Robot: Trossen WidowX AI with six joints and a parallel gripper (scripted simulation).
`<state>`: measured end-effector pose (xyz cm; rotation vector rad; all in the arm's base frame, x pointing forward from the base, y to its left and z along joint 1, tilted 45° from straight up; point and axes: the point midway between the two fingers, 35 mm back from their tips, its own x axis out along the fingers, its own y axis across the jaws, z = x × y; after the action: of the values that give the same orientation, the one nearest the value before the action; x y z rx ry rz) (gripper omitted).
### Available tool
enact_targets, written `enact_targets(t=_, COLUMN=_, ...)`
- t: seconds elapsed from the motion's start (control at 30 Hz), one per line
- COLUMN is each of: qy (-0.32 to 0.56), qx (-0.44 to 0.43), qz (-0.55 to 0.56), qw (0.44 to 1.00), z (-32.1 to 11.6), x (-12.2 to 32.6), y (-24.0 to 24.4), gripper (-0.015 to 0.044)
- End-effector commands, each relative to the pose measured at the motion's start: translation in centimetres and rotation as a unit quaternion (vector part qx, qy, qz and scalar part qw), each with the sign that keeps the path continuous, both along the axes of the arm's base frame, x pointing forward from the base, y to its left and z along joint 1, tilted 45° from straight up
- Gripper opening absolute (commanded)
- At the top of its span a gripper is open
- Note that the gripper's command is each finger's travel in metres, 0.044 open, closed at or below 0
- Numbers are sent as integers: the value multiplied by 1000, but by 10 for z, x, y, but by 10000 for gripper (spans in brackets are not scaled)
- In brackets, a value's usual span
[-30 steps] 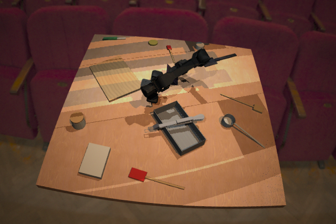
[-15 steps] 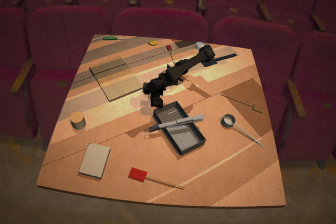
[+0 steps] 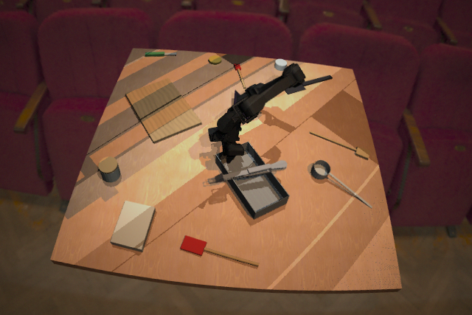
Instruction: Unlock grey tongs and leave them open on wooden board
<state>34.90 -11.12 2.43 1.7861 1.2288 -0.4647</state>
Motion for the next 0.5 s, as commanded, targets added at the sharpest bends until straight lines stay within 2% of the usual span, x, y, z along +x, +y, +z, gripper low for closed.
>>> enact_targets(t=0.0, qy=-65, qx=84, qz=-9, qw=994, z=32, x=22, y=21, gripper=260)
enact_targets(t=0.07, qy=-80, qx=107, qz=-9, qw=991, z=40, x=26, y=26, gripper=260)
enact_targets(t=0.47, qy=-80, qx=107, qz=-9, qw=991, z=36, x=28, y=21, gripper=260)
